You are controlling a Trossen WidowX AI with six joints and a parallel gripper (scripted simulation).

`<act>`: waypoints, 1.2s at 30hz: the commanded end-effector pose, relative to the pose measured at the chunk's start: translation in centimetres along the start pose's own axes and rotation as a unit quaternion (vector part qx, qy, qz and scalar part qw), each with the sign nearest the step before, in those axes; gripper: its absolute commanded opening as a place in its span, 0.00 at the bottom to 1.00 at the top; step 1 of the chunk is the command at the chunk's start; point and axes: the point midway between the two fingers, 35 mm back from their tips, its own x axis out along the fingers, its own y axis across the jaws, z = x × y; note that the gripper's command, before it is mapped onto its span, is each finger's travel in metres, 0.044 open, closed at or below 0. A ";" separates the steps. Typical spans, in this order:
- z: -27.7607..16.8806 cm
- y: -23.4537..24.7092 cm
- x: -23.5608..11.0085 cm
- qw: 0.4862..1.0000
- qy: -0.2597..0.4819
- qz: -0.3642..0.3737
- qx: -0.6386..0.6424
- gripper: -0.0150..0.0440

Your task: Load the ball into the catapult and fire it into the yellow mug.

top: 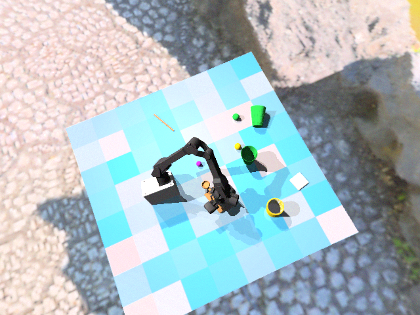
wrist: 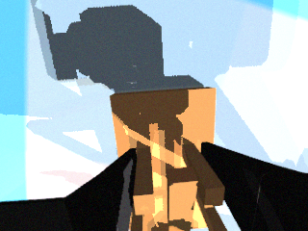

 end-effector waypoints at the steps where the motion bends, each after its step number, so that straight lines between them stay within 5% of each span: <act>1: 0.0 0.1 0.0 1.000 0.000 0.001 -0.001 0.48; 5: 0.0 0.1 -0.3 1.000 0.000 0.001 -0.001 0.40; 9: 0.1 0.0 -4.8 1.000 -0.001 -0.001 0.000 0.25; 36: -0.4 1.7 -4.8 0.948 0.002 0.002 -0.319 0.25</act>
